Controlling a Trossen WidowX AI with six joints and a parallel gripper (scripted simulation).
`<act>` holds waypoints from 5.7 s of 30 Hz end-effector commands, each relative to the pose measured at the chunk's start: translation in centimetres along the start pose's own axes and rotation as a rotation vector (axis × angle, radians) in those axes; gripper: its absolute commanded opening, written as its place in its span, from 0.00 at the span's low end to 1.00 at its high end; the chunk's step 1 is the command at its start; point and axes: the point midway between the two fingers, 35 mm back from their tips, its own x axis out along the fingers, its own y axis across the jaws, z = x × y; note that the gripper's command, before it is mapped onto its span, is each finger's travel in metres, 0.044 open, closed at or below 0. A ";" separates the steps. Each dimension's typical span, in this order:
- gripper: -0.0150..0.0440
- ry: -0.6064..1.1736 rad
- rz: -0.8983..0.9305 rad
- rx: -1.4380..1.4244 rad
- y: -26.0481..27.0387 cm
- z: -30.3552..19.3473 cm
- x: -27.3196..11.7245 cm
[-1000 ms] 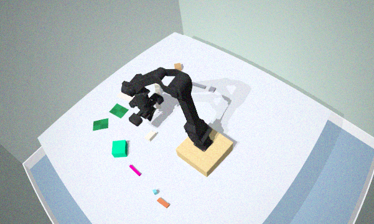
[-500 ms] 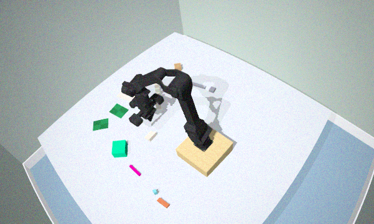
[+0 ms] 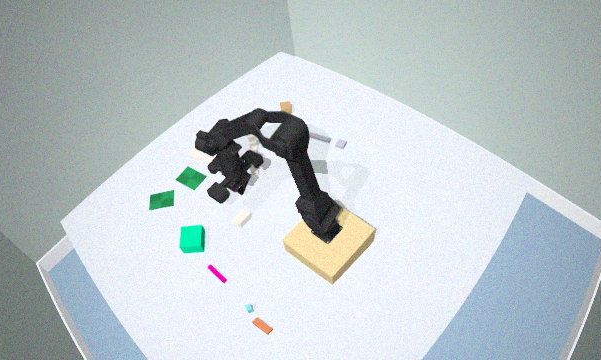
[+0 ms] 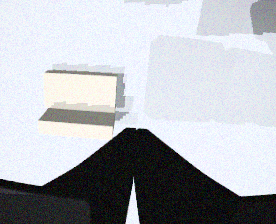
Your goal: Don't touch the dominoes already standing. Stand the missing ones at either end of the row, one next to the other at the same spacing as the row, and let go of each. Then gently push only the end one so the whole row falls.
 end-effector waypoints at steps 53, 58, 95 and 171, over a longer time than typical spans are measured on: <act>0.25 -0.006 0.000 0.003 5.4 0.1 1.1; 0.25 -0.002 0.005 0.007 5.8 -0.1 0.0; 1.00 -0.006 0.005 -1.564 7.9 -0.6 6.3; 0.44 -0.009 0.004 0.089 2.3 8.3 -8.6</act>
